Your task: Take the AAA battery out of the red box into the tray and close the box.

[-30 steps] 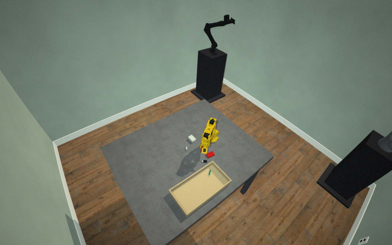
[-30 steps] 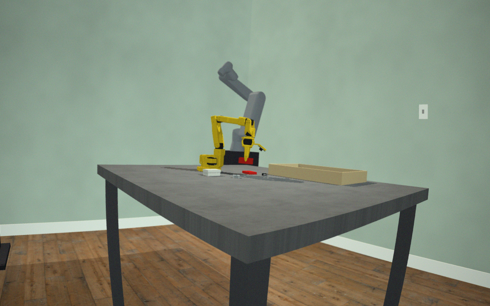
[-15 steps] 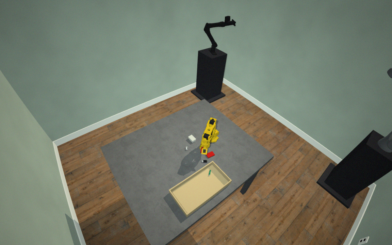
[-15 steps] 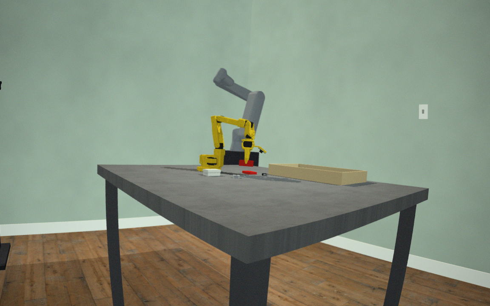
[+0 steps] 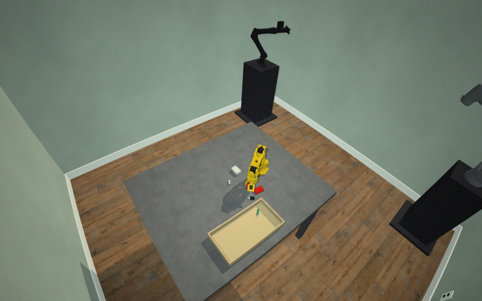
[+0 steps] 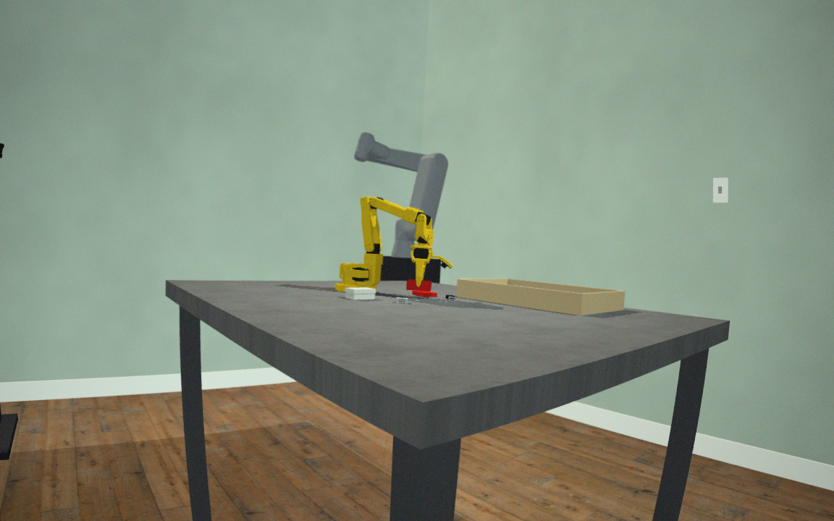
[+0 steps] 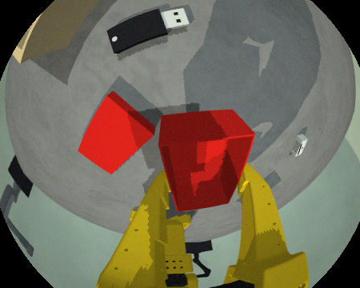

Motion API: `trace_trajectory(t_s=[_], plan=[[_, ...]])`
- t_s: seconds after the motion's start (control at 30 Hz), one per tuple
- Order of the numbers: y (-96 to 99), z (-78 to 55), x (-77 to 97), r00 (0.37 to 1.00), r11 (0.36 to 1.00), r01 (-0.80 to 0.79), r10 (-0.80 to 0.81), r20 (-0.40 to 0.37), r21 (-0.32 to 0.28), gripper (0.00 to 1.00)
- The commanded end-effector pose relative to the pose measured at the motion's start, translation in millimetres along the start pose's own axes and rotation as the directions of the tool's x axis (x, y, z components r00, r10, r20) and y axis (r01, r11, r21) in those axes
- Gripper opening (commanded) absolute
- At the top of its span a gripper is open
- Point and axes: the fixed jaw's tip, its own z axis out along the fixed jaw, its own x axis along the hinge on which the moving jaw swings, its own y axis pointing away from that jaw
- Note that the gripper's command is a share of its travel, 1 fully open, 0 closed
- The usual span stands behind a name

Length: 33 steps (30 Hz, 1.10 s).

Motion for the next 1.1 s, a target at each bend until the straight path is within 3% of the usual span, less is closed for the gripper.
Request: trace_trajectory(t_s=[0.0,0.47,1.07], plan=[[-1.4,2.6,-2.4,1.000,1.000,0.001,-0.001,0.022,0.004,0.21],[-1.1,11.9,-1.2,1.000,1.000,0.001,-0.001,0.022,0.004,0.21],[-1.1,12.8,-1.1,1.000,1.000,0.001,-0.001,0.022,0.004,0.21]])
